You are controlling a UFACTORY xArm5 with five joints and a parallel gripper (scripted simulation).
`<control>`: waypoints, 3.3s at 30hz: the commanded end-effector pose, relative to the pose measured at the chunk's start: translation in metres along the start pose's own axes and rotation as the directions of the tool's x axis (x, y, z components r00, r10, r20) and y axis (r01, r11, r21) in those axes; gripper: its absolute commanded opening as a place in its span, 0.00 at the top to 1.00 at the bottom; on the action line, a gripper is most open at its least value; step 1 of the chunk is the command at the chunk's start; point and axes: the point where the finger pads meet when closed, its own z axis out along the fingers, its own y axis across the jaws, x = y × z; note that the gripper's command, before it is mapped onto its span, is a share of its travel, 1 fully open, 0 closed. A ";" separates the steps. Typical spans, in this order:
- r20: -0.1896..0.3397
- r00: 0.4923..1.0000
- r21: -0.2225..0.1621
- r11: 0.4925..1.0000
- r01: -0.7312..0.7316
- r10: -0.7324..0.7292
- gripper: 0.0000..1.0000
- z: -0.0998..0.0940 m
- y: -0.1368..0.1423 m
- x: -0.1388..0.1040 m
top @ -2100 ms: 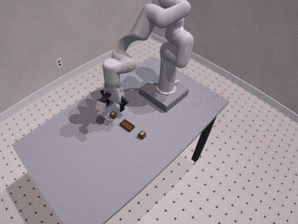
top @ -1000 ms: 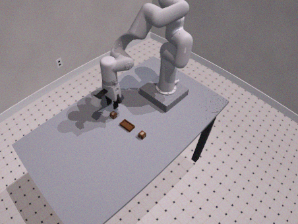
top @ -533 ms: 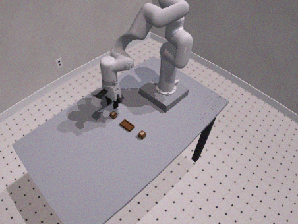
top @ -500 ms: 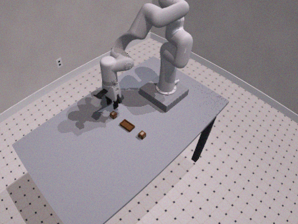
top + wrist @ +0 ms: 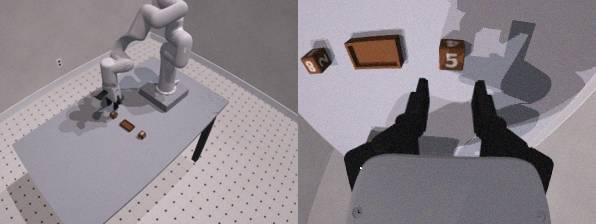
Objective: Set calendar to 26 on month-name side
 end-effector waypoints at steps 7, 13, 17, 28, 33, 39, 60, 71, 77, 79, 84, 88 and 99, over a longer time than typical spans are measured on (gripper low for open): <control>-0.003 1.000 -0.001 1.000 0.000 0.000 0.53 0.010 0.000 0.002; -0.003 1.000 -0.001 1.000 0.000 0.000 0.53 0.020 0.000 0.002; -0.003 1.000 -0.001 1.000 0.000 0.000 0.53 0.026 0.000 0.003; -0.003 1.000 -0.001 1.000 0.000 0.000 0.53 0.037 0.000 0.003; -0.003 1.000 -0.001 1.000 0.000 0.000 0.53 0.041 0.000 0.003; -0.003 1.000 -0.001 1.000 0.000 0.000 0.53 0.042 0.000 0.003; -0.003 1.000 -0.001 1.000 0.000 0.000 0.53 0.042 0.000 0.003; -0.003 1.000 -0.001 1.000 0.000 0.000 0.53 0.042 0.000 0.003; -0.003 1.000 -0.001 1.000 0.000 0.000 0.53 0.042 0.000 0.003; -0.003 1.000 -0.001 1.000 0.000 0.000 0.53 0.042 0.000 0.003; -0.003 1.000 -0.001 1.000 0.000 0.000 0.53 0.042 0.000 0.003; -0.003 1.000 -0.001 1.000 0.000 0.000 0.53 0.042 0.000 0.003; -0.003 1.000 -0.001 1.000 0.000 0.000 0.53 0.042 0.000 0.003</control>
